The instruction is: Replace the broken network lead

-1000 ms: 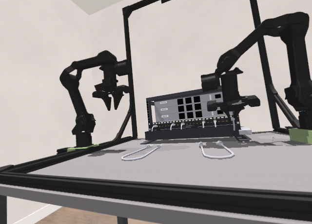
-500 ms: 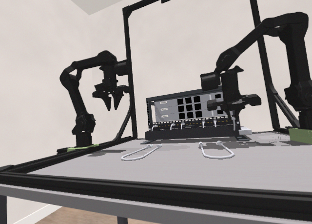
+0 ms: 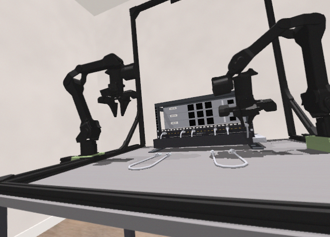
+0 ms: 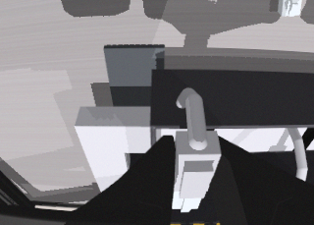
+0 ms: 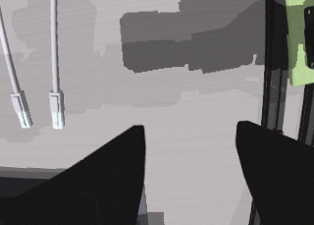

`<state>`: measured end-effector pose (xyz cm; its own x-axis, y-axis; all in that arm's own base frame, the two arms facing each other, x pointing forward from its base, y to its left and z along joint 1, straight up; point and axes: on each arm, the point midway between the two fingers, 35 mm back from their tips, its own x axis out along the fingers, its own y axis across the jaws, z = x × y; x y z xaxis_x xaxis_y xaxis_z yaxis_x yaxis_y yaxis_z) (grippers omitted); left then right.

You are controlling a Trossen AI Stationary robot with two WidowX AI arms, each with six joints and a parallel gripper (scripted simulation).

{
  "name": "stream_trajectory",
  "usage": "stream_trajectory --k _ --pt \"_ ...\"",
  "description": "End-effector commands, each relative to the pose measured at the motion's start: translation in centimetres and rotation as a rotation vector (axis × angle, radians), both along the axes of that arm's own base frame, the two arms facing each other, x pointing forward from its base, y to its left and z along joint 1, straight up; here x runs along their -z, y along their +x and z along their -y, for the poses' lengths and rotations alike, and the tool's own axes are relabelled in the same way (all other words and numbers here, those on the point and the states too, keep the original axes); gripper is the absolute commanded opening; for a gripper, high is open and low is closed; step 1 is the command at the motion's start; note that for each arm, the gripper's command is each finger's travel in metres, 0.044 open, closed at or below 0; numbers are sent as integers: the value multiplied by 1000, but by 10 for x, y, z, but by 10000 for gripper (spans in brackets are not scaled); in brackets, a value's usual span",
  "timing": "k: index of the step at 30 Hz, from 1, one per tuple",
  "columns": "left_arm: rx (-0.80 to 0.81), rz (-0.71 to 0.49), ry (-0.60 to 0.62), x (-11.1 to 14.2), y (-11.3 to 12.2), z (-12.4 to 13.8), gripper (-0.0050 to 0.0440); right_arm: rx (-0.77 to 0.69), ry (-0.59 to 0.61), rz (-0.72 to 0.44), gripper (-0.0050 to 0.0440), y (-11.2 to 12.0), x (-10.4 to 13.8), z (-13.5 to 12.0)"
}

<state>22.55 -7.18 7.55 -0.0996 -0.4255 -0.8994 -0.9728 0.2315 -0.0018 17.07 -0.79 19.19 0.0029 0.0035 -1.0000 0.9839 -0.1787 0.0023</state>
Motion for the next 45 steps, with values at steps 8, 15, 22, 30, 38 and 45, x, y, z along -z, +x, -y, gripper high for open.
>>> stream_trajectory --k 8,15,22,30,38,45 --pt "0 0 0 24 -39 -39 55 0 0 0 176 0 0 0" --pt "0 0 0 24 -39 -39 55 0 0 0 176 0 0 0" --pt "6 2 -17 23 -42 -17 55 0 0 0 176 0 0 0" --pt "6 2 -17 23 -42 -17 55 0 0 0 176 0 0 0" --pt "8 3 -22 48 -42 -17 55 0 0 0 176 0 0 0" --pt "8 3 -22 48 -42 -17 55 0 0 0 176 0 0 0"
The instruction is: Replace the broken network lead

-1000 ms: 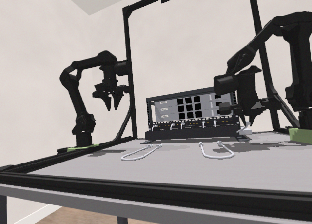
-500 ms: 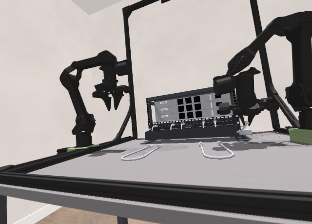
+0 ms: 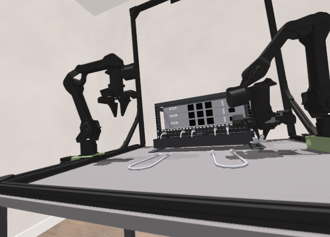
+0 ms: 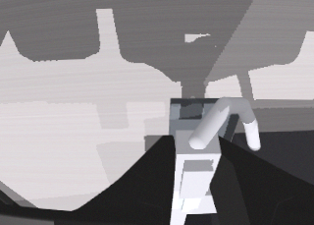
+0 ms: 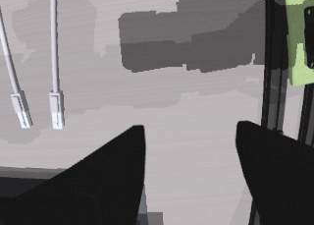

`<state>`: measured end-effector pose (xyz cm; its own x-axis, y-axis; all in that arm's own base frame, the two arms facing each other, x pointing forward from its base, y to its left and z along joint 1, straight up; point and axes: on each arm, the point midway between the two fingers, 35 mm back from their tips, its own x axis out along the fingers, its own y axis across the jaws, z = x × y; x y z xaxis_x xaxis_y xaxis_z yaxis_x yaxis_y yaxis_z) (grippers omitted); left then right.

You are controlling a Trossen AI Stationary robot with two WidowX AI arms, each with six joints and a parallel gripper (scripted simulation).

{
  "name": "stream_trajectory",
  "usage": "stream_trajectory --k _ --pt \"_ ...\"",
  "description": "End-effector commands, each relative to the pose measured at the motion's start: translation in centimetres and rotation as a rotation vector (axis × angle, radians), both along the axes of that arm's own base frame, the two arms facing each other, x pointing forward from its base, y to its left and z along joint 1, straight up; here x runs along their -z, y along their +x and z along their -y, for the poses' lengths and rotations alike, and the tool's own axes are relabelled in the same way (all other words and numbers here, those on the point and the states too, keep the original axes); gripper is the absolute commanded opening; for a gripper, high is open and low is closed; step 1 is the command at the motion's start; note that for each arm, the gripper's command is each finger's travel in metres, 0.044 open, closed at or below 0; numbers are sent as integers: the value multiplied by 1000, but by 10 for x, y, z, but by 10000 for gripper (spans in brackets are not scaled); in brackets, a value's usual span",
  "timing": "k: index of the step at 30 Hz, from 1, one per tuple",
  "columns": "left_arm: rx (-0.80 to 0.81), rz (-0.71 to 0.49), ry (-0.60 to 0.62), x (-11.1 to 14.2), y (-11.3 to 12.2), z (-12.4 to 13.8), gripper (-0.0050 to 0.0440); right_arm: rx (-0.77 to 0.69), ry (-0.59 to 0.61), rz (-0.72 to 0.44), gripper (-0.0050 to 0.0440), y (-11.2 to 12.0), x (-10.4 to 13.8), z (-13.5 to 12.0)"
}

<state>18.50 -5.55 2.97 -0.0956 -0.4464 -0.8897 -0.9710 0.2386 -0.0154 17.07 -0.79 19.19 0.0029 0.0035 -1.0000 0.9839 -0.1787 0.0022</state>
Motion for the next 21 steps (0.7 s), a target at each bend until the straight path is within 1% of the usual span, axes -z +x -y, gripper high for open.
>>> stream_trajectory --k 1,6,7,21 --pt "1 -5 2 2 -1 0 55 0 0 0 176 0 0 0" --pt "1 -5 2 2 -1 0 55 0 0 0 176 0 0 0" --pt "0 -3 -1 25 -1 -1 55 0 0 0 176 0 0 0" --pt "0 -3 -1 25 -1 -1 55 0 0 0 176 0 0 0"
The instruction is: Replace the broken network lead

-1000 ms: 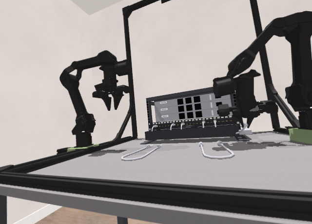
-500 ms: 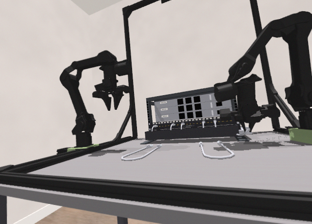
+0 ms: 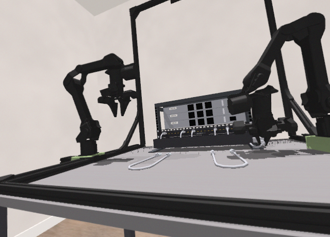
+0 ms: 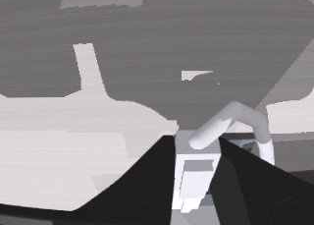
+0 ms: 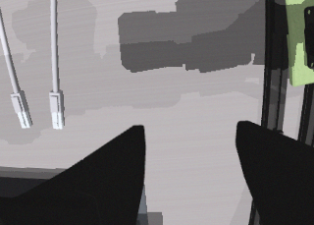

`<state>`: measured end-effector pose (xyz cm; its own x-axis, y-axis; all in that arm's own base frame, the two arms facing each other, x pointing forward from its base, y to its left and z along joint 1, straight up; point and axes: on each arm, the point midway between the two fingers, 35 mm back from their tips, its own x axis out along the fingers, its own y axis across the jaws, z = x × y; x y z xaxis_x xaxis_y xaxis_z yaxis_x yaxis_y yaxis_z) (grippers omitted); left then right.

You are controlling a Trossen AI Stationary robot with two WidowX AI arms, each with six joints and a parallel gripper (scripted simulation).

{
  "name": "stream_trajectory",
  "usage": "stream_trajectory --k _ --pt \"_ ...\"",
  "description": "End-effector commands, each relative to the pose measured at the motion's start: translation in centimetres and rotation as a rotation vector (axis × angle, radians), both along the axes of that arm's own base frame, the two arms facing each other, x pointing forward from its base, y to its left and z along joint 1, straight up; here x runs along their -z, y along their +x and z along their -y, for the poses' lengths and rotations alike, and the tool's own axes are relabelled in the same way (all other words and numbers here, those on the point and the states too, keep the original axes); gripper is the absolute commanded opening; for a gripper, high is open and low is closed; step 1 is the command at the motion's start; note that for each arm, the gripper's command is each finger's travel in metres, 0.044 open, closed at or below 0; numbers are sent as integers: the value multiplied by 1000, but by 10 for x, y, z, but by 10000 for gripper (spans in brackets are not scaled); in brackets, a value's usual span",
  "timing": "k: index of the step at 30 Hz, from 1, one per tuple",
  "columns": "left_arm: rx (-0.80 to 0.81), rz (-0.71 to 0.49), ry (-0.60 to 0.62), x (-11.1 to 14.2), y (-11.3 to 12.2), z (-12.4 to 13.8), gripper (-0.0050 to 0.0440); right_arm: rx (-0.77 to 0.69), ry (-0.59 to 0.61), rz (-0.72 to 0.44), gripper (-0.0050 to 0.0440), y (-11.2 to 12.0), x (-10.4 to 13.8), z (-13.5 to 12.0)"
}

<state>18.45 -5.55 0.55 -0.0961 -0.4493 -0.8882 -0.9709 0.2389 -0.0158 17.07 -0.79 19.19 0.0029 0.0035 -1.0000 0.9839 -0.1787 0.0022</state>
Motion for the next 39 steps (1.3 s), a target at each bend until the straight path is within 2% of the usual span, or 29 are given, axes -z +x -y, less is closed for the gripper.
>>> stream_trajectory --k 1,2,3,36,37,39 --pt "0 -3 3 1 -1 -1 55 0 0 0 176 0 0 0" --pt "0 -3 3 1 -1 -1 55 0 0 0 176 0 0 0" --pt "0 -1 0 0 0 0 440 0 0 0 176 0 0 0" --pt "0 -2 0 0 0 0 440 0 0 0 176 0 0 0" --pt "0 -2 0 -60 0 0 176 0 0 0 176 0 0 0" --pt "0 -2 0 -60 0 0 176 0 0 0 176 0 0 0"
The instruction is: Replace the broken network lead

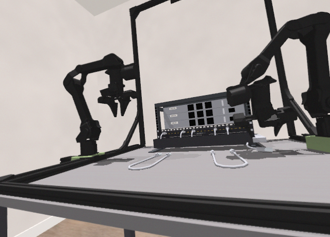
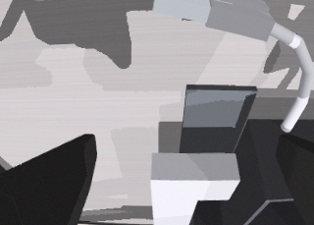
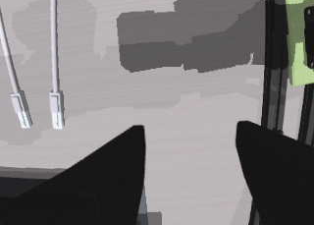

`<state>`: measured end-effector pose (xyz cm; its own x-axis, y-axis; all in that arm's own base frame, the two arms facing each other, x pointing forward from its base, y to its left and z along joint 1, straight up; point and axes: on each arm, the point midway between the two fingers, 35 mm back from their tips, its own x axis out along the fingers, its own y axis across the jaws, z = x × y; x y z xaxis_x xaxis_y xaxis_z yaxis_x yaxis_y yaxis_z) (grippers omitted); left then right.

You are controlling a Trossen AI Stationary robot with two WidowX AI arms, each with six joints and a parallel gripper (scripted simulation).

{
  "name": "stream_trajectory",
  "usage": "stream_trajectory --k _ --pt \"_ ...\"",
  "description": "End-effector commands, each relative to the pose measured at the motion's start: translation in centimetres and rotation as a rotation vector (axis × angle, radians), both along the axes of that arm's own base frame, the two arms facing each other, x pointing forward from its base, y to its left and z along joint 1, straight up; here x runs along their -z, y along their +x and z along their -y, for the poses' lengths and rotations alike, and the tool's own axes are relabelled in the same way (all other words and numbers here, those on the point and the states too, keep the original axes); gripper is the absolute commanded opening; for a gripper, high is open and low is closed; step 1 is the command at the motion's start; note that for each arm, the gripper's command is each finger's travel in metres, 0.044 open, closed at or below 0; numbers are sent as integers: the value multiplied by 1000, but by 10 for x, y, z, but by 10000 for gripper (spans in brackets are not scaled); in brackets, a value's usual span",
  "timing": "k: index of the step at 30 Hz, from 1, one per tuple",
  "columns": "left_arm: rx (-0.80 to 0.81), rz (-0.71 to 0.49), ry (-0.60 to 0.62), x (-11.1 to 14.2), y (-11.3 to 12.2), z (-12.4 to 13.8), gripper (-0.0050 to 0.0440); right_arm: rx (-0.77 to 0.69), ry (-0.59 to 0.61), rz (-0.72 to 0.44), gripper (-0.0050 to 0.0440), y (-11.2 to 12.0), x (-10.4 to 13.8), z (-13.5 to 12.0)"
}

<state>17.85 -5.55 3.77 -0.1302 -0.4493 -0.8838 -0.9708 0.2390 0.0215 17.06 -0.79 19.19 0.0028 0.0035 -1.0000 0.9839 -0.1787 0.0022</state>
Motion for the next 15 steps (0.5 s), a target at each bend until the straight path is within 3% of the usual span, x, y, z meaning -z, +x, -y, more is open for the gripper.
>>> stream_trajectory --k 1,14,15 --pt "0 37 0 -28 6 0 176 0 0 0 176 0 0 0" --pt "0 37 0 -28 6 0 176 0 0 0 176 0 0 0" --pt "0 37 0 -48 5 0 176 0 0 0 176 0 0 0"
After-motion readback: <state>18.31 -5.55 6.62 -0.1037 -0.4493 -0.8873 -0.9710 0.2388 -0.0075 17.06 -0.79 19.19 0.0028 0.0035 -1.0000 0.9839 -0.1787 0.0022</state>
